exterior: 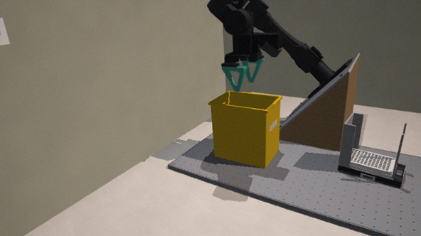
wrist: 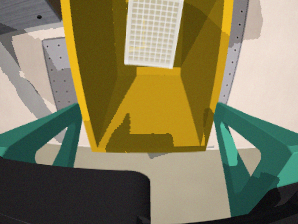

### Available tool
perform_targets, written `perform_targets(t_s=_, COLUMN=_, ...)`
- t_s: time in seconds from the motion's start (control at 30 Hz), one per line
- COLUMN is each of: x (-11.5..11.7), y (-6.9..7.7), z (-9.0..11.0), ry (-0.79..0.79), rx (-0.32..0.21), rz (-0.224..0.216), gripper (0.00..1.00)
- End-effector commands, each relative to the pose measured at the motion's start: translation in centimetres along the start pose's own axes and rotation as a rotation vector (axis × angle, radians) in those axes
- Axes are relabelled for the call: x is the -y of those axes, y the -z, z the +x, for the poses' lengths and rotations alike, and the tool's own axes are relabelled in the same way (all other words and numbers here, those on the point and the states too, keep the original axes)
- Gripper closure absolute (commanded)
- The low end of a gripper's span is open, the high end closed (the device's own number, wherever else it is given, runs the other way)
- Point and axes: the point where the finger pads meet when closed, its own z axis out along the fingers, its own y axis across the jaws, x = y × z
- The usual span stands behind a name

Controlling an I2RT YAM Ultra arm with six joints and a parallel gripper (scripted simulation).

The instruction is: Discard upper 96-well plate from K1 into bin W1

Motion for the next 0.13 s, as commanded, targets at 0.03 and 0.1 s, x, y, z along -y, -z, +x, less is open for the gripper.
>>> perform_targets(t_s=0.03, x=0.14, y=0.64, z=-0.39, ry=0.005, rx=0.008, rz=0.016, gripper=0.00)
perform_targets(t_s=0.1, x=0.14, y=0.64, z=-0.39, ry=0.005, rx=0.008, rz=0.016, gripper=0.00)
